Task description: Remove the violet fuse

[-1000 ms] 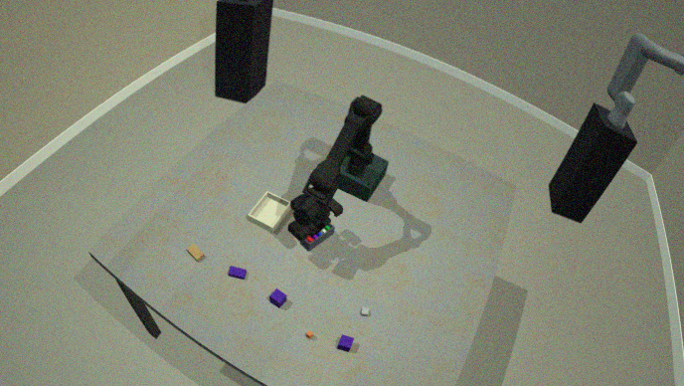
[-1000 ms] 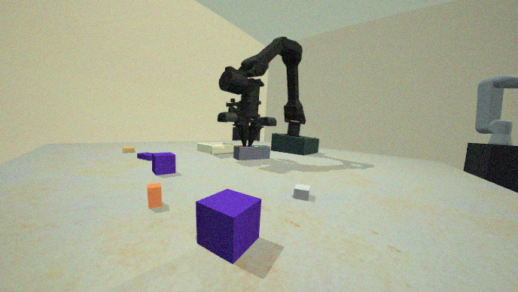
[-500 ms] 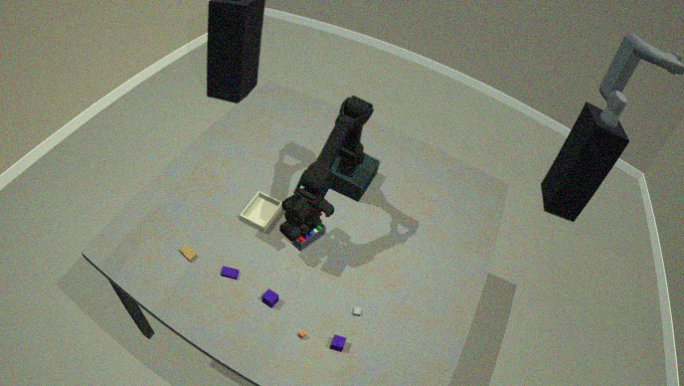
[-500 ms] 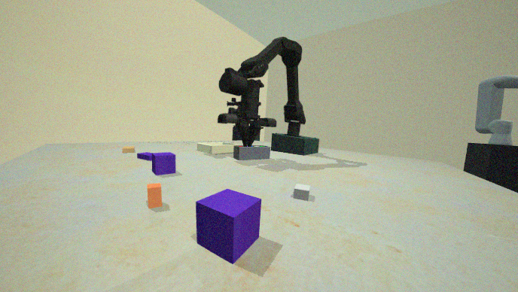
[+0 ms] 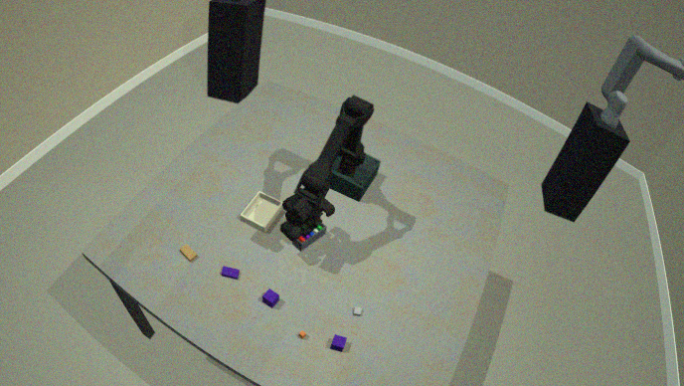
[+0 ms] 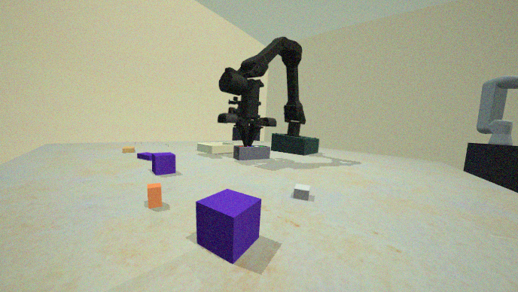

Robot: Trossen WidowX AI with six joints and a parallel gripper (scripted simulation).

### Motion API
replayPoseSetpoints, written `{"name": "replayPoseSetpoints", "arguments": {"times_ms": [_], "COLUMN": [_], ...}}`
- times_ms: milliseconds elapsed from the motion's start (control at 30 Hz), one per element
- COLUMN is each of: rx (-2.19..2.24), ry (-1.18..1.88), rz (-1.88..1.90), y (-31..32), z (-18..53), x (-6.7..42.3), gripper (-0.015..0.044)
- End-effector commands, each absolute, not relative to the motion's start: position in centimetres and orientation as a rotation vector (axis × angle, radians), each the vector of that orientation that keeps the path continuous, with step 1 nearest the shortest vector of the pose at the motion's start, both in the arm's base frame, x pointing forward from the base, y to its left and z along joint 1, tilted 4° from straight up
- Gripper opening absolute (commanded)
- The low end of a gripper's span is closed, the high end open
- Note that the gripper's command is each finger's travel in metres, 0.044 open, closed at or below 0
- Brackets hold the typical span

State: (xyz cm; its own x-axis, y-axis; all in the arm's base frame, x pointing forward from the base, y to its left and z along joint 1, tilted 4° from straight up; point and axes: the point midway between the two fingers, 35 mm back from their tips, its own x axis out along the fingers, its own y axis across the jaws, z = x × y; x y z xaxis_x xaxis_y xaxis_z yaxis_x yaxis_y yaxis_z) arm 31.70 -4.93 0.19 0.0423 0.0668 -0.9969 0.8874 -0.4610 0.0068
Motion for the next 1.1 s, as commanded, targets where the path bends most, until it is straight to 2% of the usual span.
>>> {"name": "replayPoseSetpoints", "arguments": {"times_ms": [0,1067], "rx": [1.627,1.628], "ry": [0.98,0.981], "rz": [-1.494,-1.495], "y": [-5.0,-5.1], "z": [0.4,2.0], "x": [31.7,31.7], "gripper": [0.0,0.0]}}
